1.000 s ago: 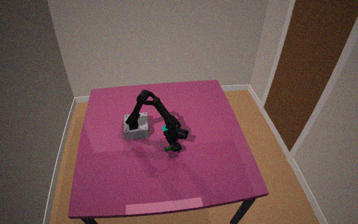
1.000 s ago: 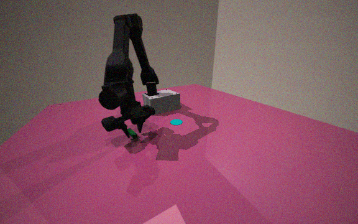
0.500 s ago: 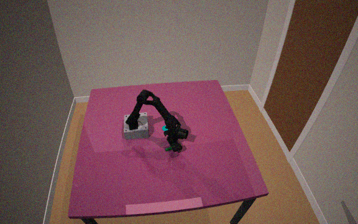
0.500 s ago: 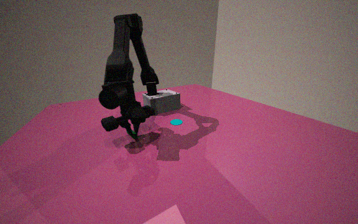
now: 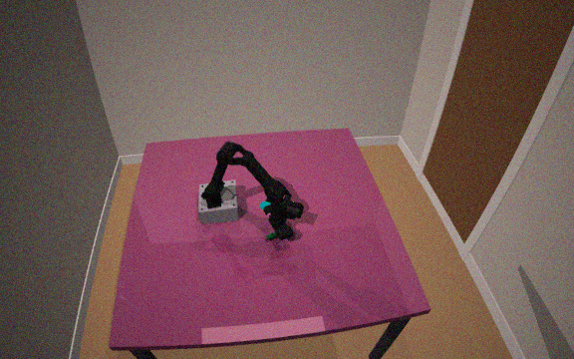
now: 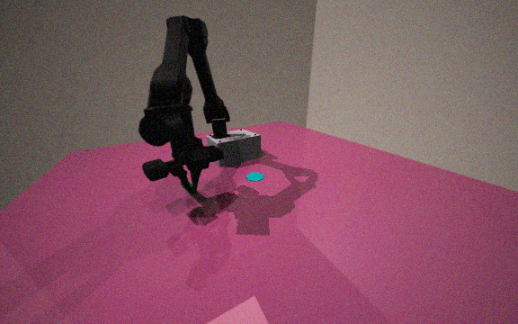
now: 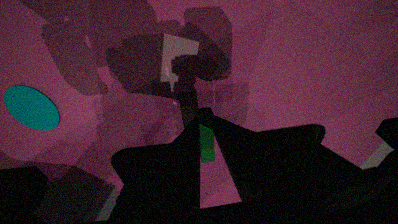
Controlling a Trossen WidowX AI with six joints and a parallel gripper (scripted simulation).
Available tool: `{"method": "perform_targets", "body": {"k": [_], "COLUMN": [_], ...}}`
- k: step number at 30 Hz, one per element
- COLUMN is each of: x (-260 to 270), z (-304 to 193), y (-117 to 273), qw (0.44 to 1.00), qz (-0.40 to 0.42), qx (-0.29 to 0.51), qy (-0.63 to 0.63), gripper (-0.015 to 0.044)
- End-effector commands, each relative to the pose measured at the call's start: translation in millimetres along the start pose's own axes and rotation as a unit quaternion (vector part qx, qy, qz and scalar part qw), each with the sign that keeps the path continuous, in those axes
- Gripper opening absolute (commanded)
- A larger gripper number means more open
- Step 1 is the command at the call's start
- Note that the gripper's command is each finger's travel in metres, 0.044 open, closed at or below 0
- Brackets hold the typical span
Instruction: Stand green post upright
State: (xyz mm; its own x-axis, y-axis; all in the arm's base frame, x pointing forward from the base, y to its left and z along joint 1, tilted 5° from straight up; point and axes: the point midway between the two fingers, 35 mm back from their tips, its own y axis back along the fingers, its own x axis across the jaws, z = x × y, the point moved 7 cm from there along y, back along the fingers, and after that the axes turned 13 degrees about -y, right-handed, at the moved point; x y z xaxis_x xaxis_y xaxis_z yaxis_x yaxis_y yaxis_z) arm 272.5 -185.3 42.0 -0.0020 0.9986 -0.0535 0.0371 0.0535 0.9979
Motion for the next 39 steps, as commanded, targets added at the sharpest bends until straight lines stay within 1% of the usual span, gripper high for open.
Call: {"method": "perform_targets", "body": {"k": [1, 39], "x": [-1.6, -1.1], "z": [1.4, -3.0], "y": [11.0, 85.5], "qw": [1.000, 1.000], "qz": [-0.004, 0.007], "qx": [-0.002, 0.008], "qy": [-0.001, 0.005], "gripper": [0.0023, 0.0023]}}
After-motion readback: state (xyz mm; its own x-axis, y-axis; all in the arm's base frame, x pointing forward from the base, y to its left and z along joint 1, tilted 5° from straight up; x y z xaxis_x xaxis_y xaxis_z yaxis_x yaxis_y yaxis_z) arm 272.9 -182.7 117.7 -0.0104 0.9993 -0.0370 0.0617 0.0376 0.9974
